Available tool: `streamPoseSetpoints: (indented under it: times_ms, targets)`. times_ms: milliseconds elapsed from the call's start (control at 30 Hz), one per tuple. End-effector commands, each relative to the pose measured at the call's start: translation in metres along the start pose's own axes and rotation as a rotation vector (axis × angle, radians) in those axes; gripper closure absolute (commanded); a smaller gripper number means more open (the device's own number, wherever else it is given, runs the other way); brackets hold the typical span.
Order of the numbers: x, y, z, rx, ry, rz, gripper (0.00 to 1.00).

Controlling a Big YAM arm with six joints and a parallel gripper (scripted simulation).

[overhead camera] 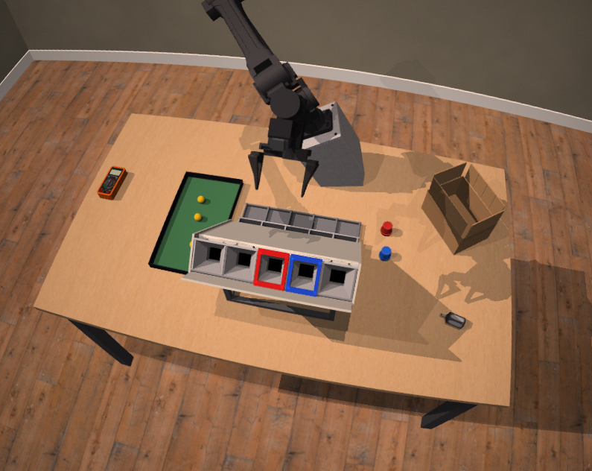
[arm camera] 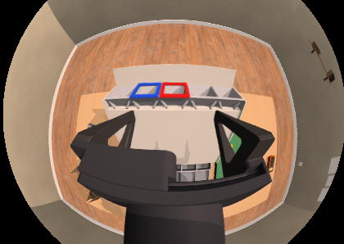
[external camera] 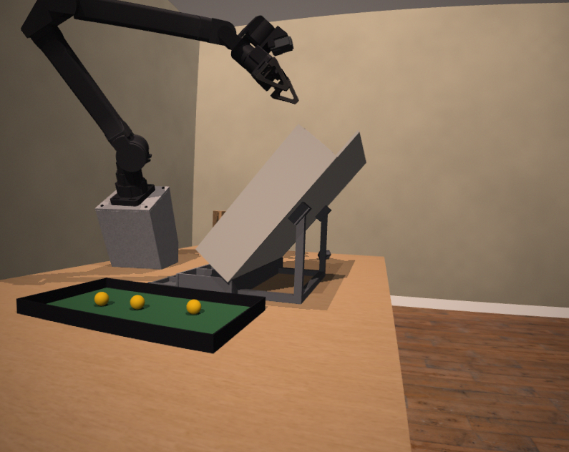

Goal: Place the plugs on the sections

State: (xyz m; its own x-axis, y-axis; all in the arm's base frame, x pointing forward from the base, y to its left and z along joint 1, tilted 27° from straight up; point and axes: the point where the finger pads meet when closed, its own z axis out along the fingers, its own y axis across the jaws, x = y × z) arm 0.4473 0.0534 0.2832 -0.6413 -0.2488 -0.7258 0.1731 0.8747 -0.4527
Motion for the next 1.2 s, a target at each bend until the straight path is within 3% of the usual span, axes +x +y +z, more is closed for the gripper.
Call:
streamPoseSetpoints:
  times_ms: [0,833,867,1067,1133,1167]
  targets:
    - [-0.042,-0.006,-0.008,-0.004,-0.066,0.042,0.00]
    - [-0.042,-0.006,-0.008,-0.004,-0.066,0.042,0.00]
    - [-0.042,-0.006,-0.008,-0.004,-0.066,0.042,0.44]
    - [-0.040,-0.020,-0.013,0.005,-0.064,0.056,0.44]
    - [-0.033,-0.023,-0.013,0.004,-0.044,0.044,0.44]
    - [-0.013,-0.019,-0.006,0.004,-0.014,0.022,0.44]
